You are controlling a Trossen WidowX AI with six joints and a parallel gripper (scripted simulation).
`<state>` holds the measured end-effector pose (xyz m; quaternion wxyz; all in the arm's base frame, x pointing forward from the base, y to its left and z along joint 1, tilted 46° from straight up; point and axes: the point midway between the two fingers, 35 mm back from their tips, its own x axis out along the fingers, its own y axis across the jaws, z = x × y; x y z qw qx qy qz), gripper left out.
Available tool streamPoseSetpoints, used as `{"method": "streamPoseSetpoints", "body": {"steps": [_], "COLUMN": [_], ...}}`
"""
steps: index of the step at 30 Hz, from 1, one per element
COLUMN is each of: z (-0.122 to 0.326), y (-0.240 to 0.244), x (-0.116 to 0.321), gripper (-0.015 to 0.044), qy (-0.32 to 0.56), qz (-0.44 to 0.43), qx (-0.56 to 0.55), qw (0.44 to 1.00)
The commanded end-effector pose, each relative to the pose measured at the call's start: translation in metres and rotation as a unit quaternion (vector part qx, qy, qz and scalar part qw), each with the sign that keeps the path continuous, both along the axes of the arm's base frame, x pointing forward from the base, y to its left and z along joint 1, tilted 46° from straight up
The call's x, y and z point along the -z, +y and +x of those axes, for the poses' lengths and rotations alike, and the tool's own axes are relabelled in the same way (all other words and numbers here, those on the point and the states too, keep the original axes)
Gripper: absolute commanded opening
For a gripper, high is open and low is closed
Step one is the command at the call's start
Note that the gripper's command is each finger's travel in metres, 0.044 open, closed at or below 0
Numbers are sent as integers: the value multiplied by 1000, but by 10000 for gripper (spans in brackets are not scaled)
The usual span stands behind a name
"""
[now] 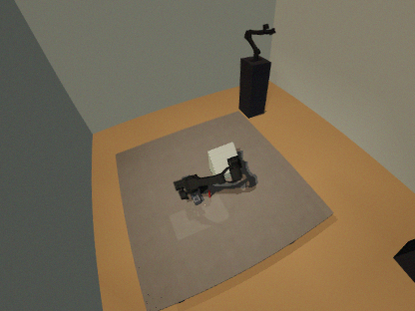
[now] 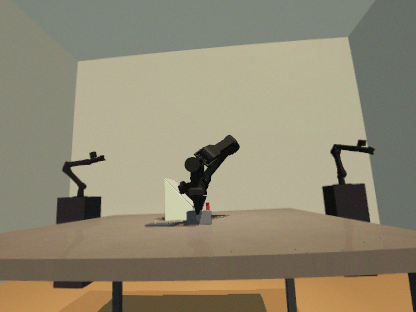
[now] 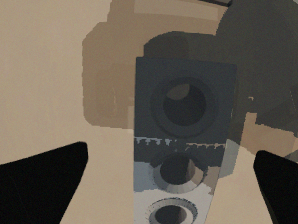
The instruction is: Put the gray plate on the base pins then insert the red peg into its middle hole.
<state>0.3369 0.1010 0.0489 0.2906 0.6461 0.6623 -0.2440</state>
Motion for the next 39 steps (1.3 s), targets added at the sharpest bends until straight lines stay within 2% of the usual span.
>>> {"method": "streamPoseSetpoints", "body": {"steps": [1,19,32,39], "z": [0,-2,-2,-2], "y": [5,24,24,24], "x": [4,21,21,21], "gripper": [440,440,99,52], "qy": [2,2,2,2], "qz": [2,4,4,4], "qx": [2,2,2,2], "qw": [1000,1000,1000,1000]}}
